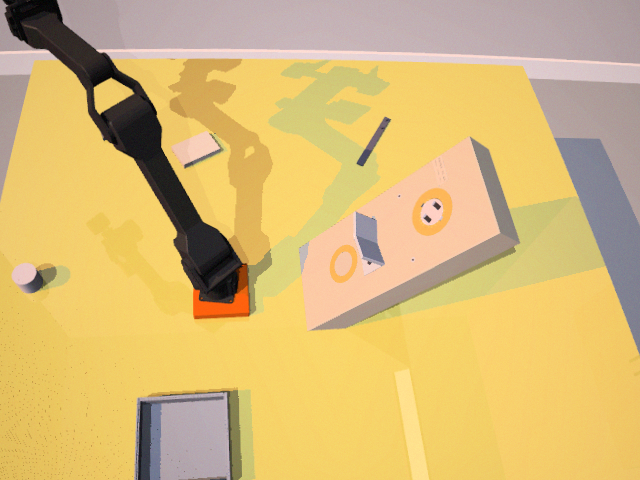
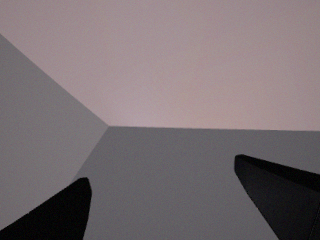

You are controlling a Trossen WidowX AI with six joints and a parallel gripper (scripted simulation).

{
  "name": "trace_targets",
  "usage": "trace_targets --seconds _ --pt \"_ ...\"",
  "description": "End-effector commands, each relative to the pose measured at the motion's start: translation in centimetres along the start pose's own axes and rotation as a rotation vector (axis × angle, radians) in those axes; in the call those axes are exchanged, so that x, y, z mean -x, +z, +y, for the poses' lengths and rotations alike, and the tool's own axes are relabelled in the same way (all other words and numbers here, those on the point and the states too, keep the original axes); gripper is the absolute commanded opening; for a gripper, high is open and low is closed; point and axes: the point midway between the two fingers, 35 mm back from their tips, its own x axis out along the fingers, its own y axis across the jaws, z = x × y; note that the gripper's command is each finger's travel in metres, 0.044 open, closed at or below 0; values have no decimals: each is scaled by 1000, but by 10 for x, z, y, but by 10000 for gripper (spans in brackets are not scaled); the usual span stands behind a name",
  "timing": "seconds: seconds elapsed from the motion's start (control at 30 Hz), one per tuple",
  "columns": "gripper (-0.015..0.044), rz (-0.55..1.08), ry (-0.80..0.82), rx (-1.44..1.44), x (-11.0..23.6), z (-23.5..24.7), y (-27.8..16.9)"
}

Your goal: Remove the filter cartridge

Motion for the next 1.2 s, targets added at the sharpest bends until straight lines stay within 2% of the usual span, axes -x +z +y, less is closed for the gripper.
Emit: trace_targets --seconds 0.0,0.07,0.37,0.57,0.8,1.0,1.17 --pt "374 -1 0 14 -1 2 2" --pt "321 -10 -8 126 -4 12 19" --pt "96 -137 -236 903 -5 56 171" --pt "96 -192 -458 1395 20 109 264" --pt "96 -209 -806 1904 73 184 351" --pt "96 -155 -1189 2254 136 255 401" --pt "96 -38 -1574 2455 198 316 424"
